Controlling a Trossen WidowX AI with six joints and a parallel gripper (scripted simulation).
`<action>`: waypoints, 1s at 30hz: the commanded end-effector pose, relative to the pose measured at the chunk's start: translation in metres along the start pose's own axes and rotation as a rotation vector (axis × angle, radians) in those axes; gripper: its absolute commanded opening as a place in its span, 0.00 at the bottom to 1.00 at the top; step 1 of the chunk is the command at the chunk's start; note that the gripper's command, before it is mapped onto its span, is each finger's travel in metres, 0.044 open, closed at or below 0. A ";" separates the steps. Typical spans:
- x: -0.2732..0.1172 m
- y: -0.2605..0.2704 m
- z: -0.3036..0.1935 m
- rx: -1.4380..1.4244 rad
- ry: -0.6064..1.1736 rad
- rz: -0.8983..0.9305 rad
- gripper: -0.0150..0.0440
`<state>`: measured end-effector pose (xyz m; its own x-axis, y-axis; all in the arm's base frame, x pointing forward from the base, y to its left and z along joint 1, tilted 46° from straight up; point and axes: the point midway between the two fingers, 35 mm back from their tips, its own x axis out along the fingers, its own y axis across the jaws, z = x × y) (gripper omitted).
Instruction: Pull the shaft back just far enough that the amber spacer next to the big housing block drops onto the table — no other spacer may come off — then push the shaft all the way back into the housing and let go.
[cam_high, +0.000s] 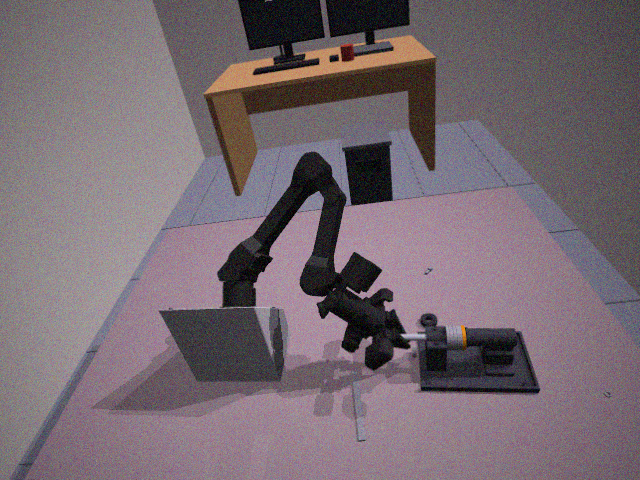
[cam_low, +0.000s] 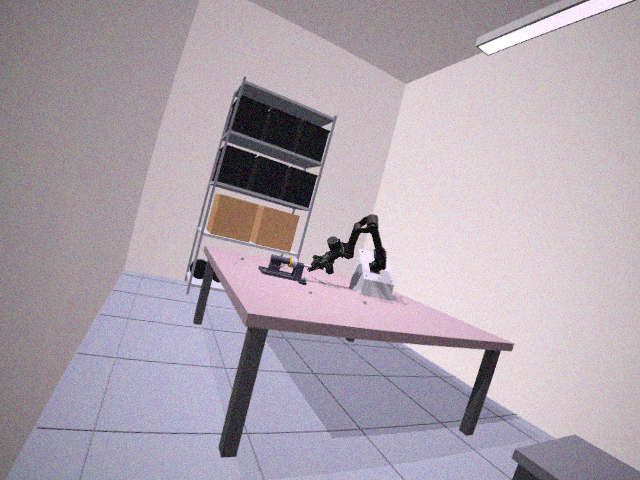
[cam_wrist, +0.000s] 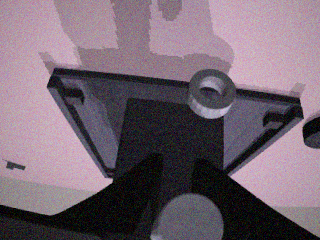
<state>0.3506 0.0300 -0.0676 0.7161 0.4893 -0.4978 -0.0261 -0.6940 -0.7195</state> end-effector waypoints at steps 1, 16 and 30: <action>-0.001 0.000 0.002 -0.002 -0.002 0.000 0.25; -0.002 0.000 0.003 -0.002 -0.002 0.000 0.25; -0.003 0.000 0.004 -0.002 -0.002 0.000 0.25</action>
<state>0.3475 0.0300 -0.0676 0.7160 0.4892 -0.4979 -0.0262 -0.6940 -0.7195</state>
